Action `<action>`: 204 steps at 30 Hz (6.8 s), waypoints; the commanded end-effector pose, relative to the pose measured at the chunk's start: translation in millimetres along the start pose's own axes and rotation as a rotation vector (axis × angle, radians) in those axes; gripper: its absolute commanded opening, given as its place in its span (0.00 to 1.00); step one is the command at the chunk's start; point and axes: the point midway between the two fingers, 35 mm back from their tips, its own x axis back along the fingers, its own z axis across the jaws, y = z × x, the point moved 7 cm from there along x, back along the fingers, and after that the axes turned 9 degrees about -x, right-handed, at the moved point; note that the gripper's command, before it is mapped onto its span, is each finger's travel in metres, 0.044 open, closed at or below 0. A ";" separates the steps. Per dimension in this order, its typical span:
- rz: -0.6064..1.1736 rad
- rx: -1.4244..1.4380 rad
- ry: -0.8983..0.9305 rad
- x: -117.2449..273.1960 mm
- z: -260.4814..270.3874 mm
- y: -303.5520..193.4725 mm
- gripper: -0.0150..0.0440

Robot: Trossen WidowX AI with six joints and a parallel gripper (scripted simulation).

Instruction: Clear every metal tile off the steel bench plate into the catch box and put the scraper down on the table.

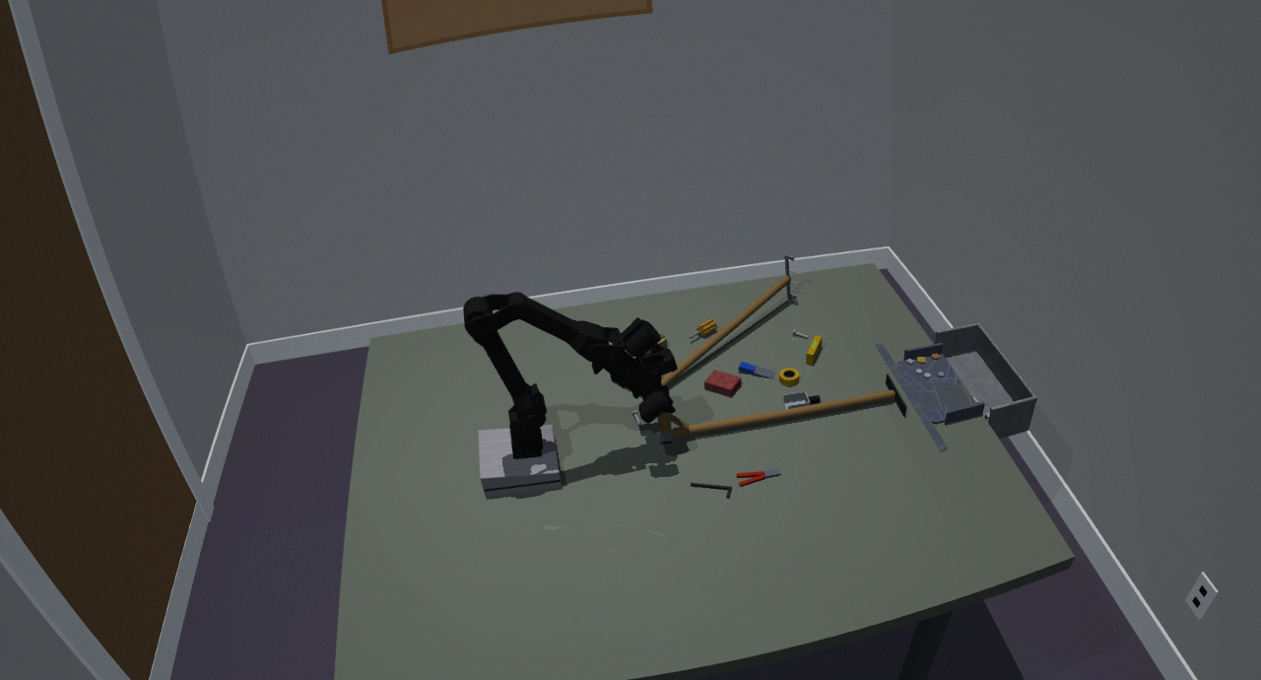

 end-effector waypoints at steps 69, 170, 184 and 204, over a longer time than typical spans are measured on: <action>-0.011 0.020 0.029 -29.6 47.2 38.1 0.25; -0.021 0.020 0.032 -100.6 68.5 139.6 0.25; -0.022 0.021 0.032 -112.3 68.3 152.7 0.25; -0.016 0.018 0.028 -116.7 66.9 152.9 0.25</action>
